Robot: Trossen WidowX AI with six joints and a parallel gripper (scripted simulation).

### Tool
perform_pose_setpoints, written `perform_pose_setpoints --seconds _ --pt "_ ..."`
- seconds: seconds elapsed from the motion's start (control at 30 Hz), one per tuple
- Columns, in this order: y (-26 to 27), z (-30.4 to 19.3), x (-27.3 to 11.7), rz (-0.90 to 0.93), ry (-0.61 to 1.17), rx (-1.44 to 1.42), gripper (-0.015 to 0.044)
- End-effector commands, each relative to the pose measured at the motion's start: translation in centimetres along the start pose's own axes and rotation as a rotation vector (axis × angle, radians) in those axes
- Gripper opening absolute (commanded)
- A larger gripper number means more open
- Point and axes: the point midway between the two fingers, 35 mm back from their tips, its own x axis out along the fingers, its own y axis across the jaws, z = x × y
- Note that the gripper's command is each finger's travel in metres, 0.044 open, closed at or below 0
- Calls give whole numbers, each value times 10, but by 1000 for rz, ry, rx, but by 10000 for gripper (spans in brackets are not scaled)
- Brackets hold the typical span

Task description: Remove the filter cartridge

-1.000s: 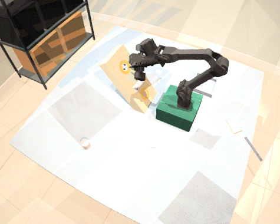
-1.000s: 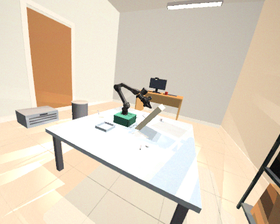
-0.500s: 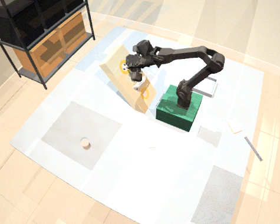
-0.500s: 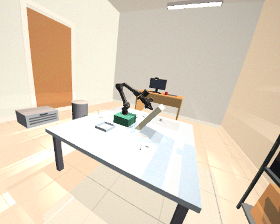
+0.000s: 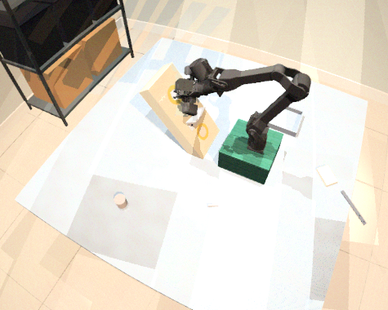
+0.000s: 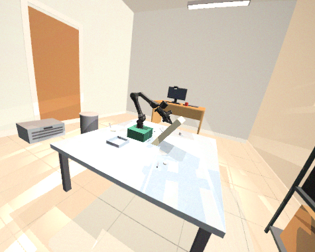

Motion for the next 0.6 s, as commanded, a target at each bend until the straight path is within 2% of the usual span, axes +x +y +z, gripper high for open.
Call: perform_pose_setpoints --seconds 0.0,0.57 --pt "0 1 0 1 -3 -3 92" --pt "-1 2 0 1 -3 -3 92"
